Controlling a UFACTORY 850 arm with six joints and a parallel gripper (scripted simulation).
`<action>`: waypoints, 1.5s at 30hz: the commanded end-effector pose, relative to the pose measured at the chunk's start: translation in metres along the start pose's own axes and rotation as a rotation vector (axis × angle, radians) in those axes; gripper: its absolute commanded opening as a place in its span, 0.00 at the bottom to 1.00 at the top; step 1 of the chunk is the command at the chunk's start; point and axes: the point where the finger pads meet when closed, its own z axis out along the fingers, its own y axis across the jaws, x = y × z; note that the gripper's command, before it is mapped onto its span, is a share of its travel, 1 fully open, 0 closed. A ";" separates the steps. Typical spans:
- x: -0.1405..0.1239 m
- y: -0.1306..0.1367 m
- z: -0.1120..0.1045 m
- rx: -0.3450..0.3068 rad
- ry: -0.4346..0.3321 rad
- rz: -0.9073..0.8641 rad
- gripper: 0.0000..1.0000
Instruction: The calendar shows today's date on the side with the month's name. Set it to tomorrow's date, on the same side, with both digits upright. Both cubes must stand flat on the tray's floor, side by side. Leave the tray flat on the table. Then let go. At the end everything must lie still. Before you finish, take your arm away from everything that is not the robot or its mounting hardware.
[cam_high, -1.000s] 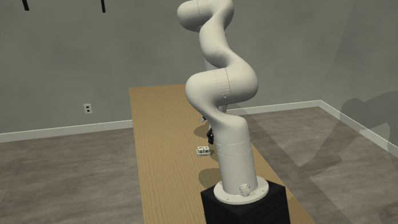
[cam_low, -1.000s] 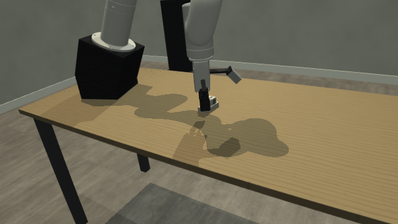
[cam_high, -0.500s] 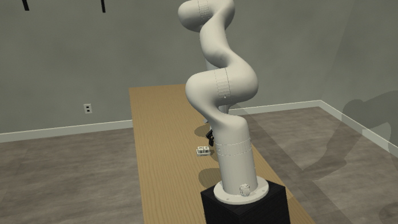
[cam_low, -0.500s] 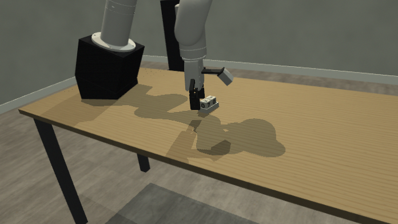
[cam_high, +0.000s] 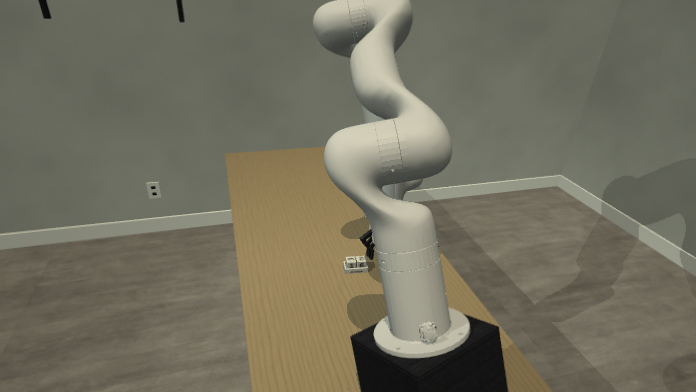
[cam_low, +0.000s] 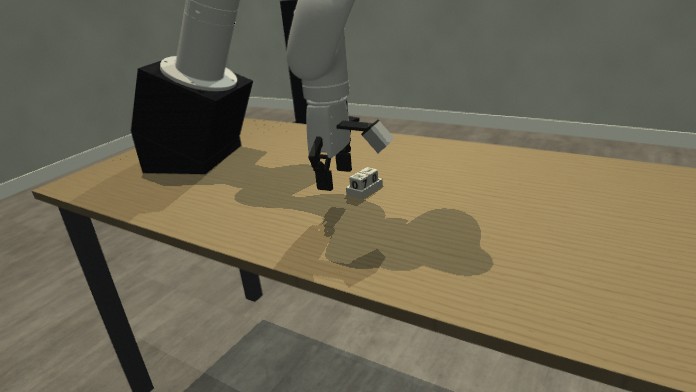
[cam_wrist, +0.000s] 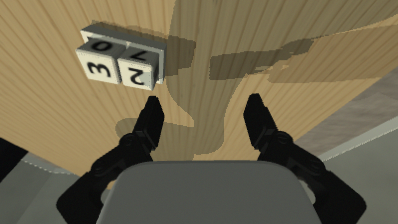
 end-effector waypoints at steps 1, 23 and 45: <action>-0.003 0.000 0.000 0.000 0.003 0.056 1.00; -0.045 -0.005 0.000 0.000 0.003 0.453 1.00; -0.079 -0.009 0.001 0.000 0.003 0.677 1.00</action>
